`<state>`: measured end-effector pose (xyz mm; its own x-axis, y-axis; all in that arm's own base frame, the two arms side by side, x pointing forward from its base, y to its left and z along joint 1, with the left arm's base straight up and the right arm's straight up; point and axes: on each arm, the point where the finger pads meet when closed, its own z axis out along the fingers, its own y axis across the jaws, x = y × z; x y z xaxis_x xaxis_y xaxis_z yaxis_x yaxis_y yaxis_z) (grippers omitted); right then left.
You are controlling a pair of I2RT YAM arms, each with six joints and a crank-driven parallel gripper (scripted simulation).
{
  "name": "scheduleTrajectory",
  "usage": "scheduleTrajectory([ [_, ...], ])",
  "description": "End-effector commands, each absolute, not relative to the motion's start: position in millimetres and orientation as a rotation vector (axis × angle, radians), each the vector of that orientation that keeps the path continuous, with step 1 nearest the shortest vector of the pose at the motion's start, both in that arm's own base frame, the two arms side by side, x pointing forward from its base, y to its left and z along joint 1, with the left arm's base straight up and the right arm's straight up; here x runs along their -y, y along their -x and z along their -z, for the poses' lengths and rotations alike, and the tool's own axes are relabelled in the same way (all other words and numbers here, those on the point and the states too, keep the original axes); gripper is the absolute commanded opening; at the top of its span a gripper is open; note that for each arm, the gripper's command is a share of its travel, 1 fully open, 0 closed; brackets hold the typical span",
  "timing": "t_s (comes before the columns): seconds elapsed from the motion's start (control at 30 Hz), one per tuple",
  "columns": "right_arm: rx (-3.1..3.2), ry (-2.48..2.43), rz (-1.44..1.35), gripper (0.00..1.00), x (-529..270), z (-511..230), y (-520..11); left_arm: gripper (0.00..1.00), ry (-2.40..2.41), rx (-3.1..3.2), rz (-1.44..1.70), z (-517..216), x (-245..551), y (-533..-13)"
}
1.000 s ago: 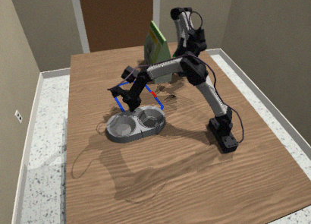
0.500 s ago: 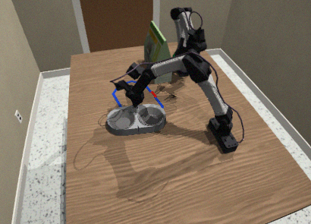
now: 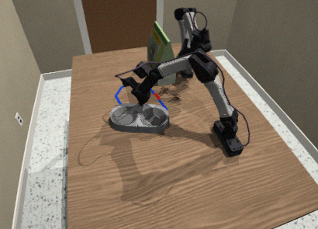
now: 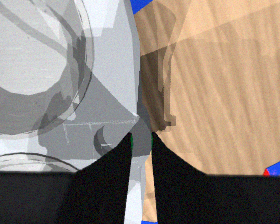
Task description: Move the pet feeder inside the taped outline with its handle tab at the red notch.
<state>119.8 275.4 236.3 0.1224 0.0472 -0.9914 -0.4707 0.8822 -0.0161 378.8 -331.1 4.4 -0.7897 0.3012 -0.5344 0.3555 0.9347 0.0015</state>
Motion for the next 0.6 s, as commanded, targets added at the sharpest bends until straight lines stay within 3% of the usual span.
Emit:
scheduleTrajectory([
  [0.0,-1.404,0.353,-0.410,1.00,-276.3,-240.5,-118.2,0.10,-0.604,-2.507,0.203,-7.2,347.6,-366.6],
  [0.57,-1.404,0.353,-0.410,1.00,-276.3,-240.5,-118.2,0.10,-0.886,-2.427,0.286,-9.3,369.8,-341.7],
])
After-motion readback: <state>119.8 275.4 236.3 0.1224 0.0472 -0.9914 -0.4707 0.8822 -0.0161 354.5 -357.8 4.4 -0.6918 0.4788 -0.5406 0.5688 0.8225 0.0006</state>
